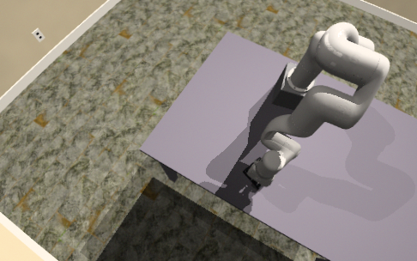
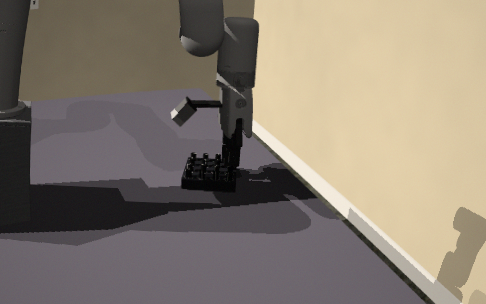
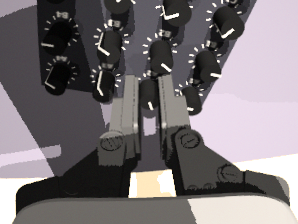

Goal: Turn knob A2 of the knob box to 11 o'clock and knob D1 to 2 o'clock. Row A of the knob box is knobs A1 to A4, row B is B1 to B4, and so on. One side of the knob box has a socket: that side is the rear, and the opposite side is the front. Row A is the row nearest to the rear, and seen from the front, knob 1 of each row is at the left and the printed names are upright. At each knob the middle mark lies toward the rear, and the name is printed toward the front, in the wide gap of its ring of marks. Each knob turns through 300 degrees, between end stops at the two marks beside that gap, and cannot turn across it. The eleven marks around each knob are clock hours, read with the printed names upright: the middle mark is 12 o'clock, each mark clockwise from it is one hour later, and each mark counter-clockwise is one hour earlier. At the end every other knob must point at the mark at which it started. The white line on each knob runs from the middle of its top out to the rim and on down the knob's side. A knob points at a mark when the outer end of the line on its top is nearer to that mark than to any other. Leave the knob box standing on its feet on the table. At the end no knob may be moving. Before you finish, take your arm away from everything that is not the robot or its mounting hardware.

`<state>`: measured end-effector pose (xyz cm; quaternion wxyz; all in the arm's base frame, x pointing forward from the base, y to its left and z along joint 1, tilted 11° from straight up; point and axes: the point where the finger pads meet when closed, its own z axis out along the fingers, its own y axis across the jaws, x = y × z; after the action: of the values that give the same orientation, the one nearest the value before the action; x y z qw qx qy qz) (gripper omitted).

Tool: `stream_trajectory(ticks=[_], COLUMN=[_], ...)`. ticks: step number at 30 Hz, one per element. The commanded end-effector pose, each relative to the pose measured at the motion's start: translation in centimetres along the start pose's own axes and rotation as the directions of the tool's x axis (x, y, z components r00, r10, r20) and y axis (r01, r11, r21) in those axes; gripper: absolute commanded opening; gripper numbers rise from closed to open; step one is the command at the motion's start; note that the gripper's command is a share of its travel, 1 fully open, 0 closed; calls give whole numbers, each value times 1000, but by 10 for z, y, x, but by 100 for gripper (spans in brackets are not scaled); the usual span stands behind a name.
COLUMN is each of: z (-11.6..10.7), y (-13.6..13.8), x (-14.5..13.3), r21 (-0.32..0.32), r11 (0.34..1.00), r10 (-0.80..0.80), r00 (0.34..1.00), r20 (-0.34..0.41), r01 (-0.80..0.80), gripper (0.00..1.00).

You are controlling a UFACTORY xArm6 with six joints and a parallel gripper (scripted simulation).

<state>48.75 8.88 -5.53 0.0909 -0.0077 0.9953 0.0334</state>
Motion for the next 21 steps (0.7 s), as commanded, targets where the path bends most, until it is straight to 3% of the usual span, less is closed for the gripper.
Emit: stream_trajectory(ticks=[1,12,13,21], z=[-1,-1,-1,-1], y=[0,0,0,0], x=[-2,-2,-2,-2], r21=[8,8,8,8], r11=[1000,1000,1000,1000], r10=[7,7,7,7], r00=[1000,1000,1000,1000], r20=[1,1,1,1], r01=[-7,-7,-7,-7], gripper=[8,8,19,19])
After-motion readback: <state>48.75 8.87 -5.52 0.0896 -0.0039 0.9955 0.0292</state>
